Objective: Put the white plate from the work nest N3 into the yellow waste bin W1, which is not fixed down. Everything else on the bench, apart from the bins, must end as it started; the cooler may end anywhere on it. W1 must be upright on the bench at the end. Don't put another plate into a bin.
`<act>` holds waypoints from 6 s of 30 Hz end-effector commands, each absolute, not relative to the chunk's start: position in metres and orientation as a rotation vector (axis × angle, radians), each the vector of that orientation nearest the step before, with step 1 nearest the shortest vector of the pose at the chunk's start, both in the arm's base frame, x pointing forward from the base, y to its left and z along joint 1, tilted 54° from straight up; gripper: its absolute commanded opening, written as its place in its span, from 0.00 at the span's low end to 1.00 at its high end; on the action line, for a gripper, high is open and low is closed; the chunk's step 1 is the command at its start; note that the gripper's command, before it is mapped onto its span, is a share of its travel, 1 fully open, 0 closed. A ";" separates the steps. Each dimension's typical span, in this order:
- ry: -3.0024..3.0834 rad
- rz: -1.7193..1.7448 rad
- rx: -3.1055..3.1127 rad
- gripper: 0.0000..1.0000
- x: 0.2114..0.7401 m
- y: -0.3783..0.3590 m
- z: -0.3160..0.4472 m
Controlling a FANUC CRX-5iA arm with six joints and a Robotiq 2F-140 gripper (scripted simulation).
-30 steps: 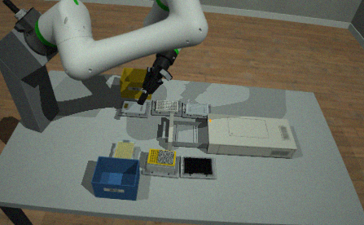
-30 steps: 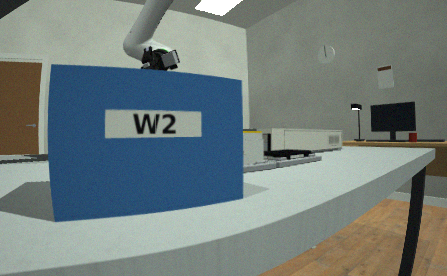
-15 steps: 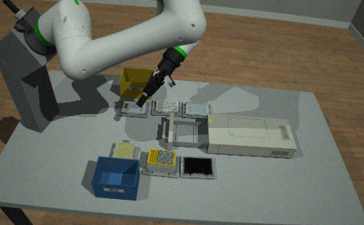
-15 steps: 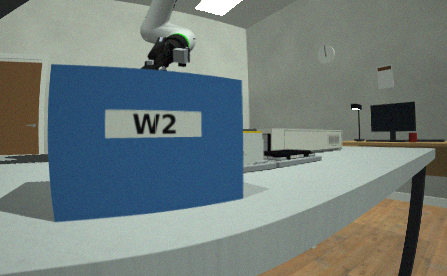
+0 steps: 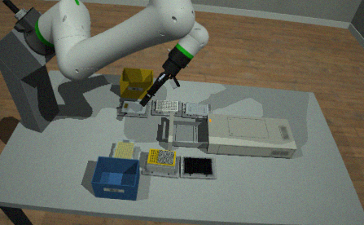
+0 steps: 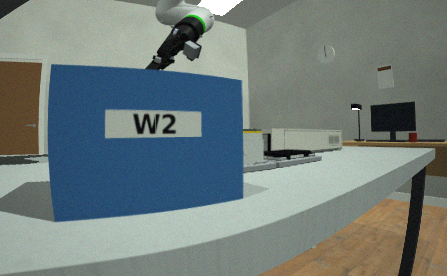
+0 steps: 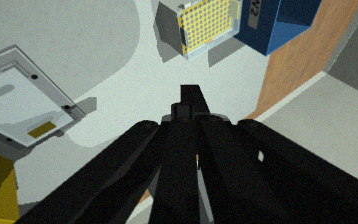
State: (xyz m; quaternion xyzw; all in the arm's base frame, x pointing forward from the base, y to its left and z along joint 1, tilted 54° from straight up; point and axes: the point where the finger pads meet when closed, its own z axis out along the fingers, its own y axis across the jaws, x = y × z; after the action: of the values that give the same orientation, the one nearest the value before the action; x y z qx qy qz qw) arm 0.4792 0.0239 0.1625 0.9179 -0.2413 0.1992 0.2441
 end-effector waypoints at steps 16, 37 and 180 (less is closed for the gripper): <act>-0.039 0.672 2.842 0.10 0.485 0.035 0.202; 0.108 0.702 2.835 0.70 0.498 0.057 0.201; 0.108 0.702 2.835 0.70 0.668 0.212 0.099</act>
State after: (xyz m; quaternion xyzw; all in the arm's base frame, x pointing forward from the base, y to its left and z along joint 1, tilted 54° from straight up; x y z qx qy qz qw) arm 0.6669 0.2118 0.0991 0.9643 0.0366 0.2383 0.1096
